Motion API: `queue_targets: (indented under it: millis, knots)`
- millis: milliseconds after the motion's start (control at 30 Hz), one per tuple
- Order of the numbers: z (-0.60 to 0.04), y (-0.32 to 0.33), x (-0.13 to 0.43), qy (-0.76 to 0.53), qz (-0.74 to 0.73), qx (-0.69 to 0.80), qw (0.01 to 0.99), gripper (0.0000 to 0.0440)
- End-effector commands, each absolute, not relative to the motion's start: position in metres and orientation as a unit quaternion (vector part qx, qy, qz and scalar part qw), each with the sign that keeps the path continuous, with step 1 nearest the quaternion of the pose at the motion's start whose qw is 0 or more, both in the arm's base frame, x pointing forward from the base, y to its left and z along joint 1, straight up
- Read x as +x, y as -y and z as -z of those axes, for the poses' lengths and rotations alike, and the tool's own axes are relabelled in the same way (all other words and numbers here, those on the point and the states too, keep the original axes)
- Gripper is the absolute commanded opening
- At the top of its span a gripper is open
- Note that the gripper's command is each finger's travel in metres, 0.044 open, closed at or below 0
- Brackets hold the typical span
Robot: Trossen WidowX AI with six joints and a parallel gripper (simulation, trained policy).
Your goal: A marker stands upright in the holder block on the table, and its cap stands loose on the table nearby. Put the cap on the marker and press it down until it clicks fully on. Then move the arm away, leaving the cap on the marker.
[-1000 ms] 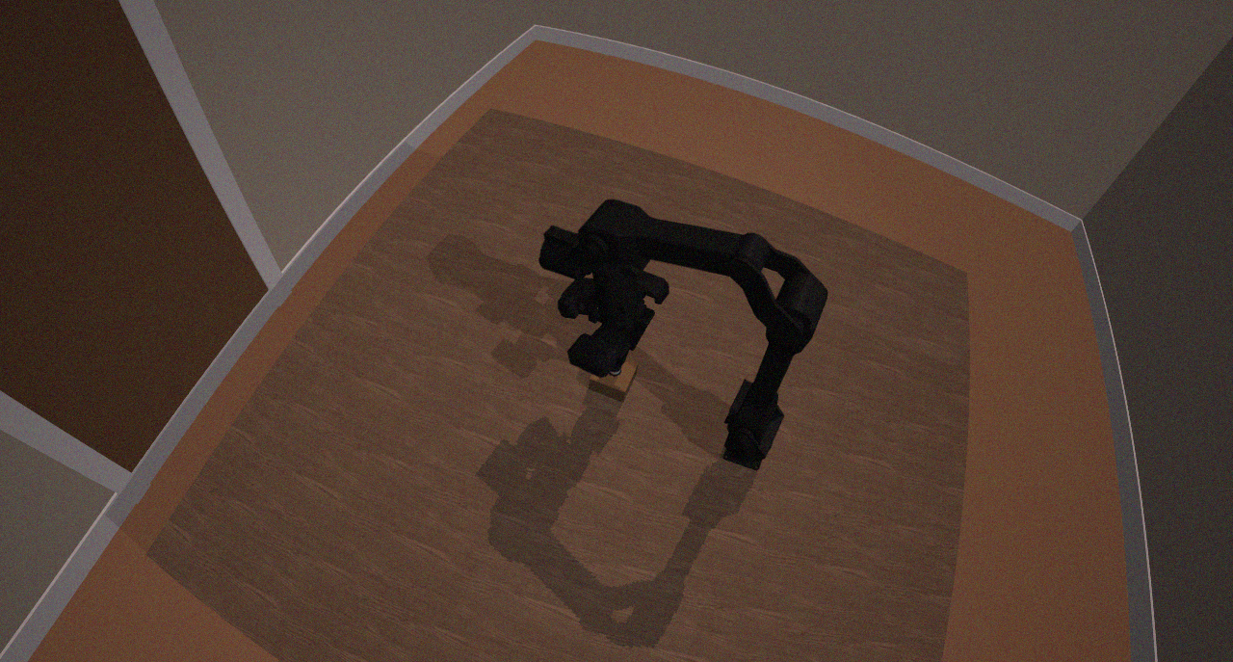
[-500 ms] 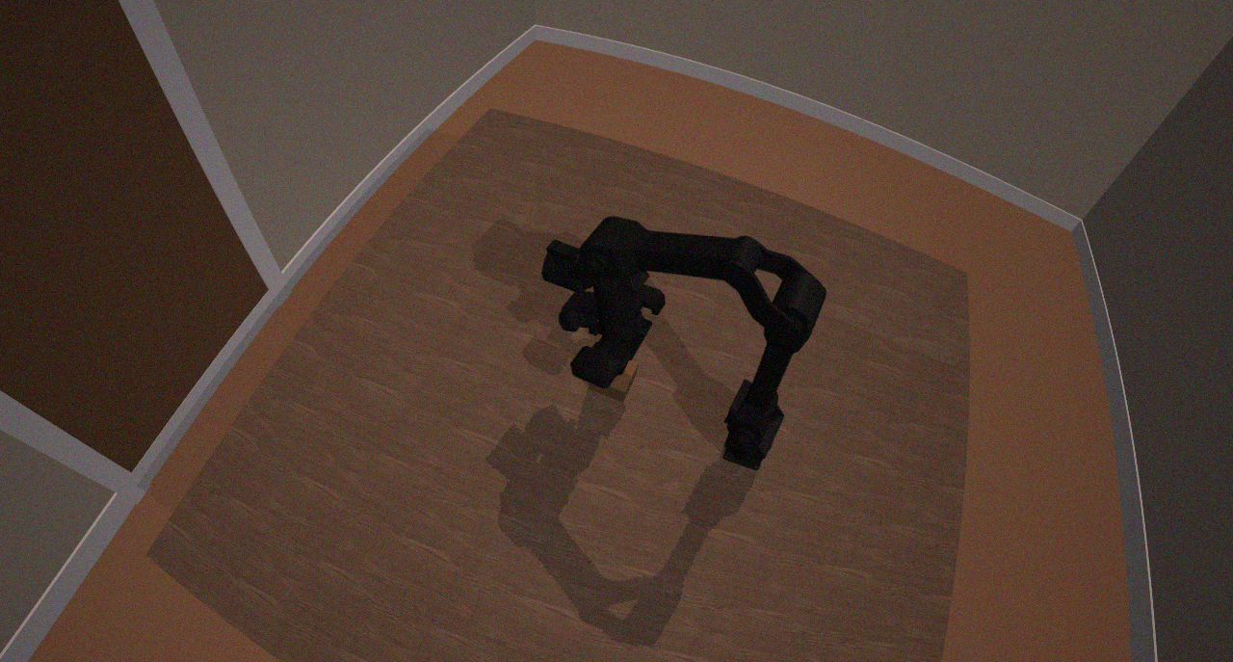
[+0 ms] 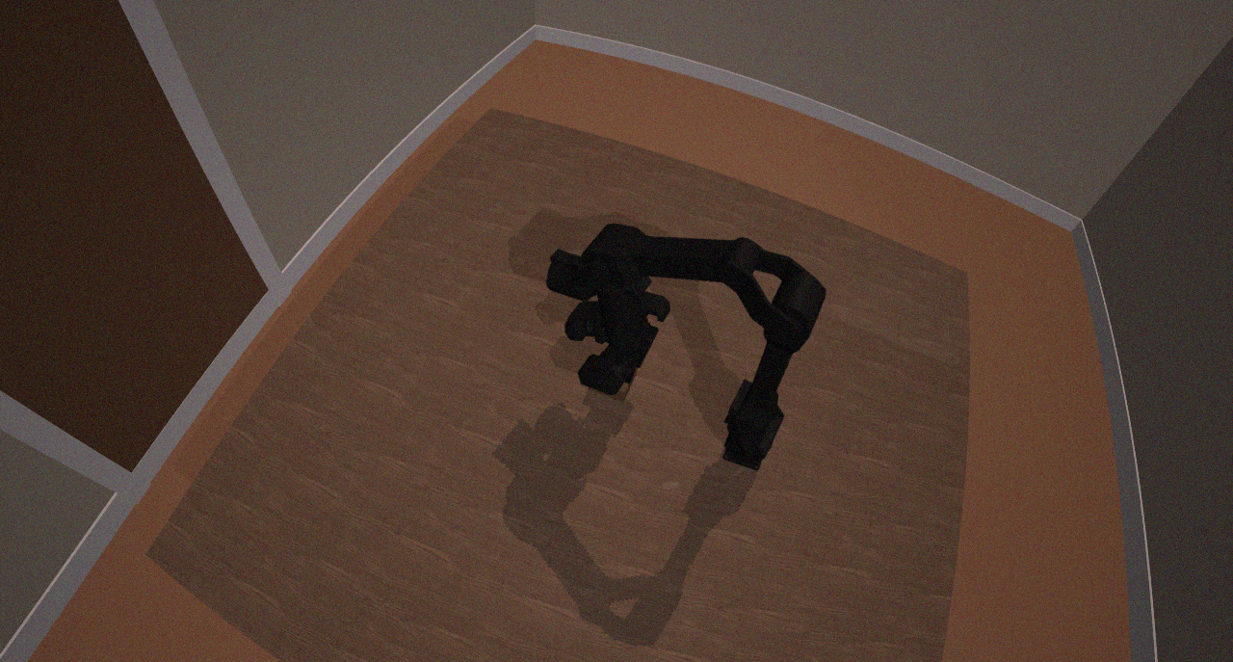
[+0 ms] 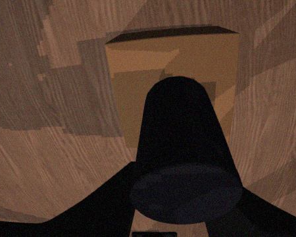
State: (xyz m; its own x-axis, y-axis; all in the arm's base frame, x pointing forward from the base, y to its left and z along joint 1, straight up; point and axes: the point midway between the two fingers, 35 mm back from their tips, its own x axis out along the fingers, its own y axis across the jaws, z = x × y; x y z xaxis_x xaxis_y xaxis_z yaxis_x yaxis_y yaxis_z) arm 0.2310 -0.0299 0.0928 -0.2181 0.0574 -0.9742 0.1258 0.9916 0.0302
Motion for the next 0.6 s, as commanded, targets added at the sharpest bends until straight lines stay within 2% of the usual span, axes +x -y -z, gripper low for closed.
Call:
queue_targets:
  millis: [0, 67, 267, 367, 567]
  knots:
    - [-0.09, 0.027, 0.221, -0.789, 0.019, 0.06, 0.611, 0.0182]
    - [-0.092, 0.027, 0.218, -0.789, 0.017, 0.061, 0.611, 0.022]
    - [-0.094, 0.026, 0.214, -0.785, 0.012, 0.056, 0.617, 0.0376]
    - [-0.094, 0.026, 0.213, -0.779, 0.011, 0.053, 0.624, 0.044]
    - [-0.105, 0.027, 0.219, -0.759, 0.012, 0.05, 0.649, 0.044]
